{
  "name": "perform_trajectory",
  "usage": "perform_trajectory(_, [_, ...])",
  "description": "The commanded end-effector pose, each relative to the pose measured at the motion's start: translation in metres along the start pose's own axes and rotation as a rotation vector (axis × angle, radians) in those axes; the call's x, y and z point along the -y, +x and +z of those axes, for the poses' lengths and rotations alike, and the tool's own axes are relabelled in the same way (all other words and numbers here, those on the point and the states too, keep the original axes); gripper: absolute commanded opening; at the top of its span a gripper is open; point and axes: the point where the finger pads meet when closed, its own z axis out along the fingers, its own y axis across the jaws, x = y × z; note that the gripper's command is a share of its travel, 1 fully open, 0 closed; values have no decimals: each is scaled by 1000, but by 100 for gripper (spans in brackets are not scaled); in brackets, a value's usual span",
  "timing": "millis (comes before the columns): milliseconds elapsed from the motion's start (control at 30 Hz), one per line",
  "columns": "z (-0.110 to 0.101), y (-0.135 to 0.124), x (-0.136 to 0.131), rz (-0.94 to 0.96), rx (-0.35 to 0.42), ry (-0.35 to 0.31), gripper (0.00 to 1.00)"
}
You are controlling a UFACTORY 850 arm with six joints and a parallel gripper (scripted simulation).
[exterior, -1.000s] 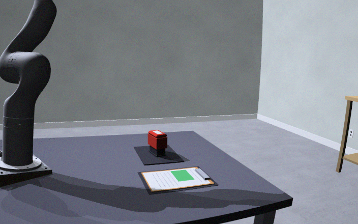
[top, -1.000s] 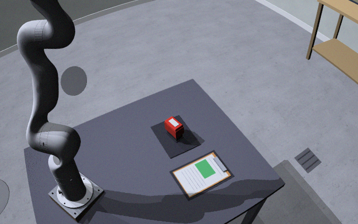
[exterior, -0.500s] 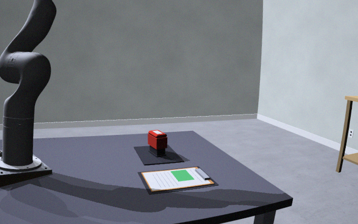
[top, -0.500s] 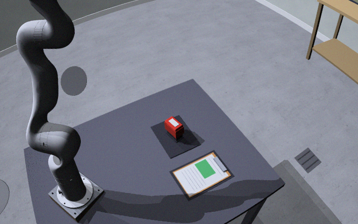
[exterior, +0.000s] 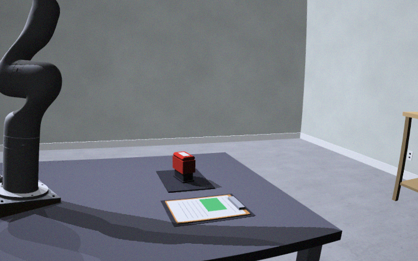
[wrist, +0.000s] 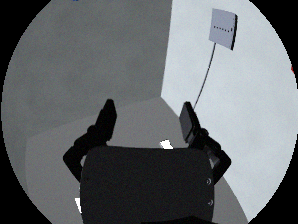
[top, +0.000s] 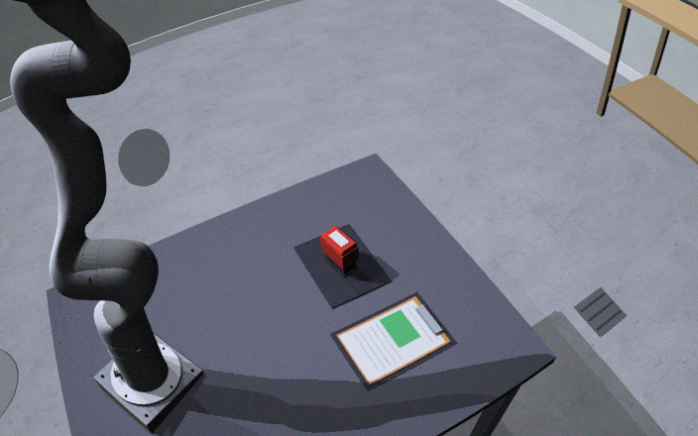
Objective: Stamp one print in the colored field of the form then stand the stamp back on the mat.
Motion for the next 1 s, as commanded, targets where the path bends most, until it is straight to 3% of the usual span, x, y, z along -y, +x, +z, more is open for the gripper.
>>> perform_trajectory(0, [8,32,-68,2,-54,-102,100])
perform_trajectory(33, [4,41,-85,0,-100,-181,100])
perform_trajectory(100, [6,53,-110,0,-100,-181,100])
perform_trajectory(133, [0,63,-126,-4,-149,-264,100])
perform_trajectory(267, [-3,88,-176,-4,-149,-264,100])
perform_trajectory(300, [-12,99,-191,-11,-203,-347,100])
perform_trajectory(367, [-12,99,-191,-11,-203,-347,100])
perform_trajectory(400, [-25,121,-226,-20,-260,-431,100])
perform_trajectory(567, [-41,153,-280,-20,-260,-431,100])
perform_trajectory(633, [-68,175,-302,-51,-387,-596,100])
perform_trajectory(867, [-105,222,-369,-51,-387,-596,100])
perform_trajectory(933, [-105,222,-369,-51,-387,-596,100])
perform_trajectory(967, [-136,250,-394,-72,-454,-675,100])
